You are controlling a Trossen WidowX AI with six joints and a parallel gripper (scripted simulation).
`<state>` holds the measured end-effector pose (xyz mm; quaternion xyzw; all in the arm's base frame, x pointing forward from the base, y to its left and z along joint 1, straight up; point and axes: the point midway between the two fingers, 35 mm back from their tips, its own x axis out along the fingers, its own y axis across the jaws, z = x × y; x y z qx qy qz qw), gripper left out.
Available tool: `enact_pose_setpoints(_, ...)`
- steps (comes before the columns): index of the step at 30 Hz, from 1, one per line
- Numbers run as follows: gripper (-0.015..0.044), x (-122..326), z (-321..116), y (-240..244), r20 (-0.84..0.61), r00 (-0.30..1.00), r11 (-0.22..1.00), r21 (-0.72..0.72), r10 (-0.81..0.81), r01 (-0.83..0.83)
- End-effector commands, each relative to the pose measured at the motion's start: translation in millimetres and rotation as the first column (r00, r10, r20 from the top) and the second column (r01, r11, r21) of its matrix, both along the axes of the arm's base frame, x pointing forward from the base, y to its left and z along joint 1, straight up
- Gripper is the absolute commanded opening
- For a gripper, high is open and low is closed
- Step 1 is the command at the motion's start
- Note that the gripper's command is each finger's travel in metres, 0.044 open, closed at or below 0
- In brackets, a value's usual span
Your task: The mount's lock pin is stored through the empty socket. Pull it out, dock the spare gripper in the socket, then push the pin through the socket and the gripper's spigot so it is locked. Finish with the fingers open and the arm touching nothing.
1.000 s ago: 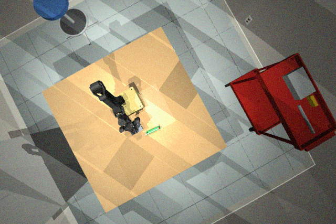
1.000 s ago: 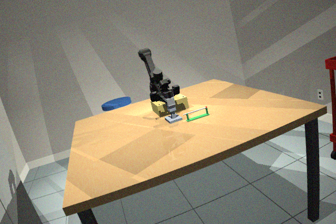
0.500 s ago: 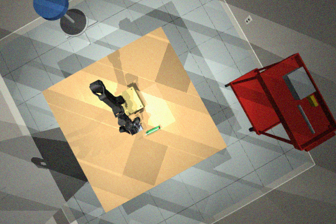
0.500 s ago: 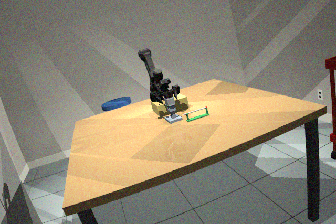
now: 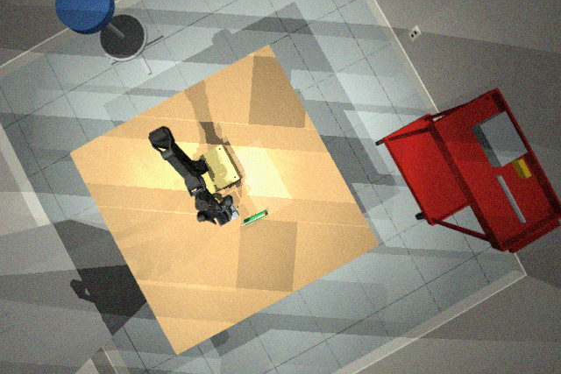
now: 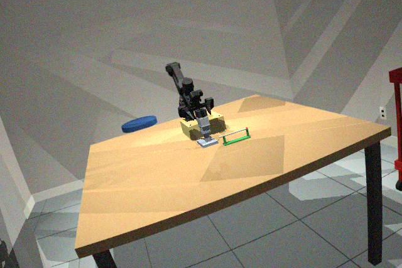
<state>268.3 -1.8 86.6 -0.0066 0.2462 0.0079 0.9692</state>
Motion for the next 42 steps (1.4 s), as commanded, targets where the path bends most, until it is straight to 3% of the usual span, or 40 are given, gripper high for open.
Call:
enact_pose_setpoints(1, 0.044, -0.2, 9.2, 0.1, 0.004, 1.0, 1.0, 0.0, 0.0, 0.0)
enact_pose_setpoints(42, 0.044, -8.4, 74.1, 0.4, -0.059, 0.998, 1.0, 0.002, 0.0, 0.0)
